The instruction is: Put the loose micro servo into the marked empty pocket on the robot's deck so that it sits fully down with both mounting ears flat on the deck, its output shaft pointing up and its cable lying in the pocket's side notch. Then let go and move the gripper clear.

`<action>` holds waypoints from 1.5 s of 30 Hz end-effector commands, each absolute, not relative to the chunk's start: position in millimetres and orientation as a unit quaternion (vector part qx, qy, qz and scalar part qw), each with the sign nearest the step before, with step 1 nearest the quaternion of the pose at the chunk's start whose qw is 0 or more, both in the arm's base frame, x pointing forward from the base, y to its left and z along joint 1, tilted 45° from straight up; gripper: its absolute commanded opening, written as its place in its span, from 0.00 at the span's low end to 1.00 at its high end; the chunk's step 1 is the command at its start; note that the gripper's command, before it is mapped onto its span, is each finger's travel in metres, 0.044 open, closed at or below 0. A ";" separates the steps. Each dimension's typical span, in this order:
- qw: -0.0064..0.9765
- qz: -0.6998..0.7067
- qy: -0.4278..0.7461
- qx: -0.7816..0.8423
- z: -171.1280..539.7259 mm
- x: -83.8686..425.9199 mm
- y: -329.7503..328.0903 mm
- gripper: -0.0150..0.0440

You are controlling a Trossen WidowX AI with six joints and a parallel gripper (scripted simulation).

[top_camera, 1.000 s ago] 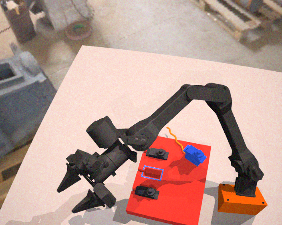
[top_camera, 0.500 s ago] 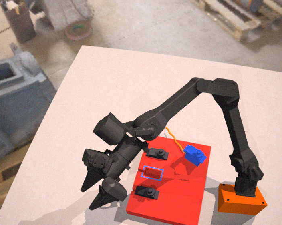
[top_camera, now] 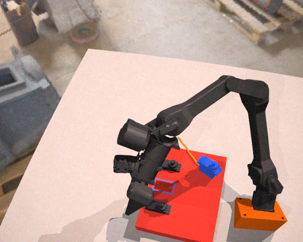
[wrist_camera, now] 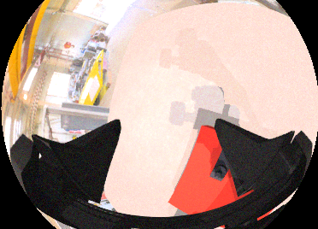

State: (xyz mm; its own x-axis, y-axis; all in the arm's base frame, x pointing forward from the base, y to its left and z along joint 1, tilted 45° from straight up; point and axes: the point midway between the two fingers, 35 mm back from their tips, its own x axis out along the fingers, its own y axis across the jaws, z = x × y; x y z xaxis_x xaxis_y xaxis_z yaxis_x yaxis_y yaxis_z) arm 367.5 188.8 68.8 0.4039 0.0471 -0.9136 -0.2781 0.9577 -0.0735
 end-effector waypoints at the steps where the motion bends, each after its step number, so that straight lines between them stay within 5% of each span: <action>1: 0.818 0.020 0.568 -0.094 74.5 343.5 160.6 1.00; 28: 0.728 -0.392 0.552 -0.110 151.6 198.4 8.4 1.00; 45: 0.726 -0.400 0.548 -0.112 145.7 196.2 -3.3 1.00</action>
State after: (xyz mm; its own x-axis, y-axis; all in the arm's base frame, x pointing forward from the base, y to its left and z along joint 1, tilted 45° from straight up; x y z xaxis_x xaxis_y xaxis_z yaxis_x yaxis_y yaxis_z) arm 195.8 0.1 147.3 0.0742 -0.6998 -0.7104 0.4606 0.6559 -0.5980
